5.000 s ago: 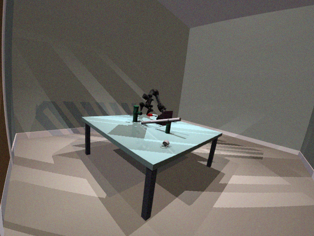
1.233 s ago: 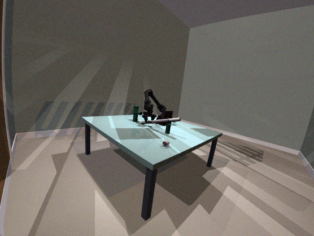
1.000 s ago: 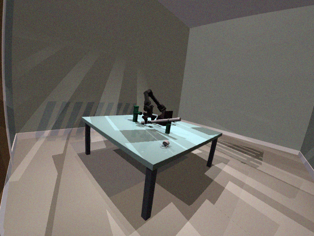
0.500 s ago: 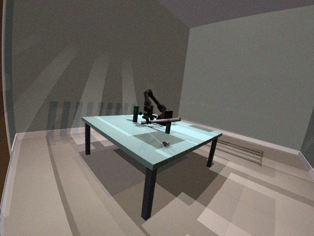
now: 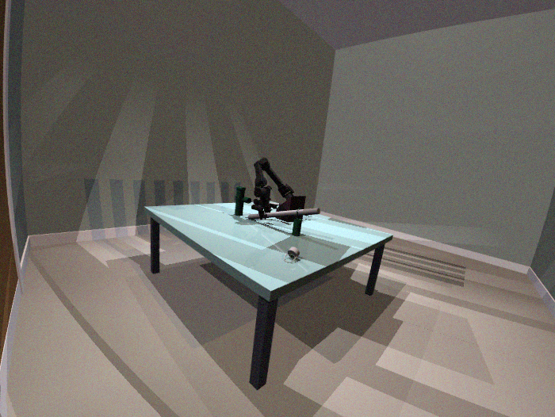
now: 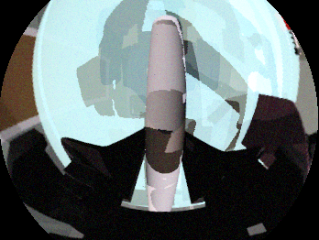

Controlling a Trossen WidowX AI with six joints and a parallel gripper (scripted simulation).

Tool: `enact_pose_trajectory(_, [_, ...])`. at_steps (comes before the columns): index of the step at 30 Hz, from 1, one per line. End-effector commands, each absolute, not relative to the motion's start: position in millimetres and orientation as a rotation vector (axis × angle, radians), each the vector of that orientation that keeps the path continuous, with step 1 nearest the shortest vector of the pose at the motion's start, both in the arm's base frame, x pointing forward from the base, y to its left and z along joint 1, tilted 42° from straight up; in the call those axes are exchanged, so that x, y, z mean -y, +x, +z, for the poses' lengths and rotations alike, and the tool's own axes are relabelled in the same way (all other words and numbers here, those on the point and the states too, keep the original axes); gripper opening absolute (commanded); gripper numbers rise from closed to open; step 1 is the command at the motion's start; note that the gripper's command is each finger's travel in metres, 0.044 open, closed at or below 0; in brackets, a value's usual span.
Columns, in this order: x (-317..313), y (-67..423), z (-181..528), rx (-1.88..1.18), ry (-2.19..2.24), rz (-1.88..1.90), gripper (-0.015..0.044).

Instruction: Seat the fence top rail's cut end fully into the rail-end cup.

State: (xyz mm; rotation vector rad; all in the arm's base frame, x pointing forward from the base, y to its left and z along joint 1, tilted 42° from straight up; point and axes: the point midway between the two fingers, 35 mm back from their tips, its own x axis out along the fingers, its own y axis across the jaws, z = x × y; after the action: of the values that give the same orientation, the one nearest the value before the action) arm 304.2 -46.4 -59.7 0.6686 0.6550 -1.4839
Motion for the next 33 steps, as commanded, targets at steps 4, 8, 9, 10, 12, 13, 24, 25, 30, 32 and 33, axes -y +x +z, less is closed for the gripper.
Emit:
enact_pose_trajectory(4, [41,304,-54,-0.646,0.656,-1.487,0.0])
enact_pose_trajectory(8, [33,302,-45,-0.615,0.624,-1.511,0.0])
enact_pose_trajectory(9, [31,301,-42,-0.604,0.614,-1.518,0.0])
enact_pose_trajectory(10, [29,301,-39,-0.594,0.603,-1.522,0.0])
enact_pose_trajectory(12, [24,300,-33,-0.571,0.583,-1.533,0.0])
enact_pose_trajectory(13, [22,300,-29,-0.559,0.573,-1.537,0.0])
enact_pose_trajectory(24, [1,298,1,-0.444,0.489,-1.549,0.0])
enact_pose_trajectory(25, [1,298,1,-0.444,0.489,-1.549,0.0])
enact_pose_trajectory(30, [5,295,-4,-0.461,0.495,-1.56,0.0])
enact_pose_trajectory(32, [5,295,-4,-0.461,0.495,-1.56,0.0])
enact_pose_trajectory(33, [5,295,-4,-0.461,0.495,-1.56,0.0])
